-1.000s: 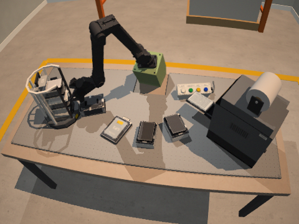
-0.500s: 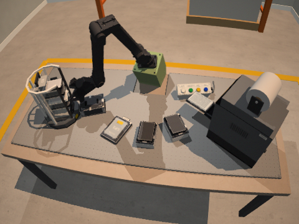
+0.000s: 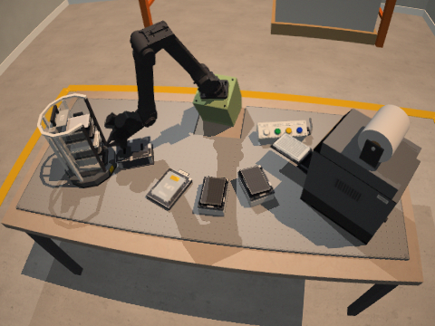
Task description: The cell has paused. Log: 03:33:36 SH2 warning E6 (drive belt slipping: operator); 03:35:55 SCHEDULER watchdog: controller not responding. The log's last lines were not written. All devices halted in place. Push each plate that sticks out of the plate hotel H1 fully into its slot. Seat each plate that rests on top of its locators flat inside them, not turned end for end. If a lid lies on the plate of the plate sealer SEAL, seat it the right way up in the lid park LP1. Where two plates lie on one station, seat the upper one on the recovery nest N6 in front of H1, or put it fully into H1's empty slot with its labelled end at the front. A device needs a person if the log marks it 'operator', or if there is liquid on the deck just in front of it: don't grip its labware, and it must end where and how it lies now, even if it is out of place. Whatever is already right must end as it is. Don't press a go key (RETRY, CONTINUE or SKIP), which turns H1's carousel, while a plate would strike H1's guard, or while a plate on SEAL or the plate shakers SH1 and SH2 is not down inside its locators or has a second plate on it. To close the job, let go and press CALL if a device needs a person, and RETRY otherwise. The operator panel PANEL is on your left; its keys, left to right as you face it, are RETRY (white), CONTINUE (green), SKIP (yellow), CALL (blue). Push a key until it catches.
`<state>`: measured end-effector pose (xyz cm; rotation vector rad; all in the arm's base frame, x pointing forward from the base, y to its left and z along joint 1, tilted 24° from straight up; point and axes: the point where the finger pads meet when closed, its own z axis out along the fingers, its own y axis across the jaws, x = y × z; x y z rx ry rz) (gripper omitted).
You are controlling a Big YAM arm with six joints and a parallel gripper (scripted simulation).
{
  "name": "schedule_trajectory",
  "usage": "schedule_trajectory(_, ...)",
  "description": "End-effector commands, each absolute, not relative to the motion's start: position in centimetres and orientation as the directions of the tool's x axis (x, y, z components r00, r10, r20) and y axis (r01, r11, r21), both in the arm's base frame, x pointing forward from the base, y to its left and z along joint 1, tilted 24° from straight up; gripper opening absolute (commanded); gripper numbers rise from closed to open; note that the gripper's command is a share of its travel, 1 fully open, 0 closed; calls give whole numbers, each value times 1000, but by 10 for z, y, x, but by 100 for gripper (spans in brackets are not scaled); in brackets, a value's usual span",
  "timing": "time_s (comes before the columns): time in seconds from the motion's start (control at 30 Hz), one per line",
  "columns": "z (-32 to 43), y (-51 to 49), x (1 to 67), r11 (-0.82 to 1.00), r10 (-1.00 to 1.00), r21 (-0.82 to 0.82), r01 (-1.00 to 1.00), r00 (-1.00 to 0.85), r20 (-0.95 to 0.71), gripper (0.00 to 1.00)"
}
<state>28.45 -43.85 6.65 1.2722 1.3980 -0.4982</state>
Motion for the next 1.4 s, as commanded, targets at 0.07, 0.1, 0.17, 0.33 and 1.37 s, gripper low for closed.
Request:
schedule_trajectory(0.07, 75, -429, 287, 342, 384, 369, 865, 230, -894, 0)
schedule_trajectory(0.1, 77, -428, 287, 343, 381, 369, 864, 232, -895, 0)
schedule_trajectory(0.17, 77, -428, 287, 343, 381, 369, 864, 232, -895, 0)
schedule_trajectory(0.33, 73, -420, 285, 341, 384, 369, 865, 230, -894, 0)
schedule_trajectory(1.37, 60, -377, 271, 339, 391, 367, 867, 225, -892, 0)
